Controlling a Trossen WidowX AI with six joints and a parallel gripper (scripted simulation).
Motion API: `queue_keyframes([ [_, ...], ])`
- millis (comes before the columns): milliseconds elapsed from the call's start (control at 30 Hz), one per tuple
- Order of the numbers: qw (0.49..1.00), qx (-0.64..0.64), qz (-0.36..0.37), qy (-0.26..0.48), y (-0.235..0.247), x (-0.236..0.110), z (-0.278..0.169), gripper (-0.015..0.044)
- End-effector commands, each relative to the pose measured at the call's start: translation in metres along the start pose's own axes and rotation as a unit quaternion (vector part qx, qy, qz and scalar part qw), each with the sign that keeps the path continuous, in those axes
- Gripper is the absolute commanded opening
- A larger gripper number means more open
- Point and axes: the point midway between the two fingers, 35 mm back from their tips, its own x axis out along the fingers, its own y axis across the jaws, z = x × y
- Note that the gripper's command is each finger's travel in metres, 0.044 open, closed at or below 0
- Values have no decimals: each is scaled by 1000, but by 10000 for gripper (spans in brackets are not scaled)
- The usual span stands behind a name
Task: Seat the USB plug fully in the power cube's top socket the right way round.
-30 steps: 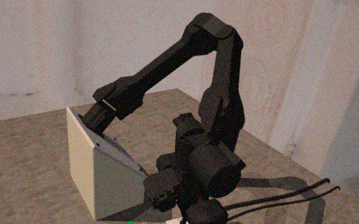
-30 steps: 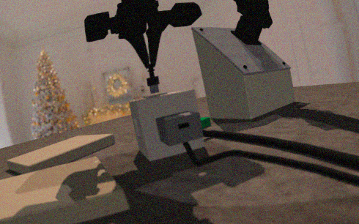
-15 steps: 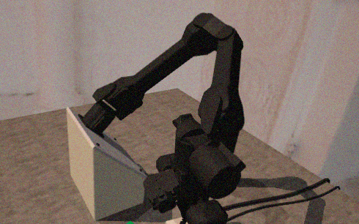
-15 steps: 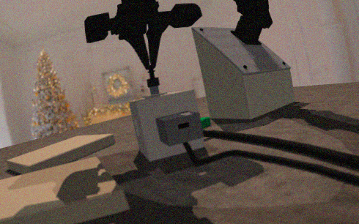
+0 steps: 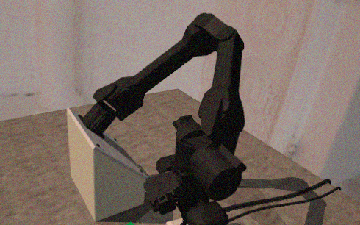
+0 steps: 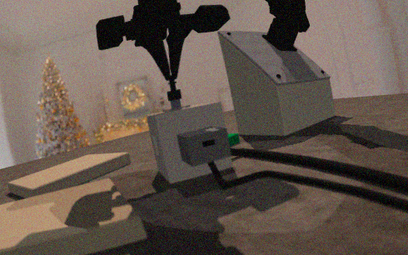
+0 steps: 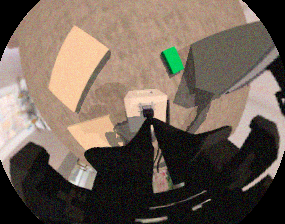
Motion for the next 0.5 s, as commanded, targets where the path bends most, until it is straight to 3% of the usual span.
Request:
queue_keyframes([
  [0,1000,2,0,2,0,1,0,0],
  [467,1000,2,0,2,0,2,0,0],
])
